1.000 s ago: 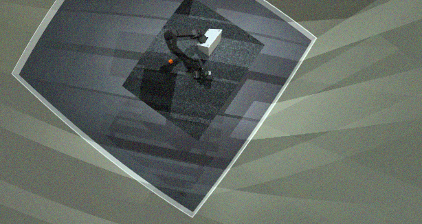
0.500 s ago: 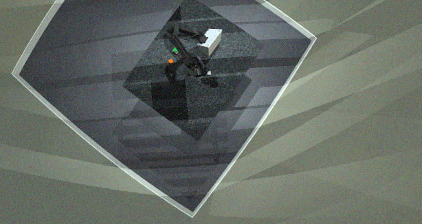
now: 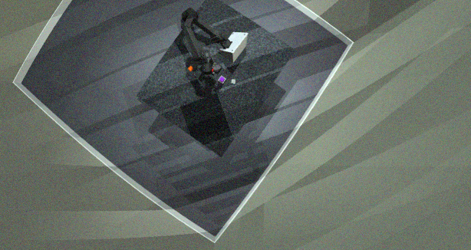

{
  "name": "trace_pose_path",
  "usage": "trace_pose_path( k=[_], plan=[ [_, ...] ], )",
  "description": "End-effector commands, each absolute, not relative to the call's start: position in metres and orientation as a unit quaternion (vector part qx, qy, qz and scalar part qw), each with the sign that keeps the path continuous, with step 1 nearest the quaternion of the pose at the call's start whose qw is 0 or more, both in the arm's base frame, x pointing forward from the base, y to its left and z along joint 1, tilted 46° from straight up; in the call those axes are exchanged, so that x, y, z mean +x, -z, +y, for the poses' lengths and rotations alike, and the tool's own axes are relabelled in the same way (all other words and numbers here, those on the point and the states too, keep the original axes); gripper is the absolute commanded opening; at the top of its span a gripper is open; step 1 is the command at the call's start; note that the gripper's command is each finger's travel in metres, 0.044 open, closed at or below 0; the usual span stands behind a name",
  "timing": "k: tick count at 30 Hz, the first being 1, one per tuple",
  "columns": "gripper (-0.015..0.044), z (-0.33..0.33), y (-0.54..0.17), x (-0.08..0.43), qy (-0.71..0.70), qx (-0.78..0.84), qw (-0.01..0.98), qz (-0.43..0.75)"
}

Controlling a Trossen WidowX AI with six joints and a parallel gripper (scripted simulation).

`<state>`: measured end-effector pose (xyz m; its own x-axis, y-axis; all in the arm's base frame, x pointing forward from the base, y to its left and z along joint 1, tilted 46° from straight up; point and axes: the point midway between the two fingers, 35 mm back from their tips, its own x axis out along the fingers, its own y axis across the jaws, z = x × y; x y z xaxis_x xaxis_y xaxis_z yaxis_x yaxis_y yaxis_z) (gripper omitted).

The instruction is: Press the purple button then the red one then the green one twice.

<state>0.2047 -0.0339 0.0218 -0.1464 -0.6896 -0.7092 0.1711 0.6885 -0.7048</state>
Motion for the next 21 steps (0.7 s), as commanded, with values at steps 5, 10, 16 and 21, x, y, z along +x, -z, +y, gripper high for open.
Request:
trace_pose_path(
  k=[5,10,16,21],
  plan=[
    [0.0020,-0.065,0.005,0.194,0.340,-0.201,0.619,0.678],
    [0.0020,-0.081,0.020,0.188,0.342,-0.202,0.618,0.678],
    [0.0020,-0.087,0.025,0.188,0.342,-0.202,0.618,0.678],
    [0.0020,-0.092,0.031,0.186,0.342,-0.202,0.619,0.678]
  ],
)
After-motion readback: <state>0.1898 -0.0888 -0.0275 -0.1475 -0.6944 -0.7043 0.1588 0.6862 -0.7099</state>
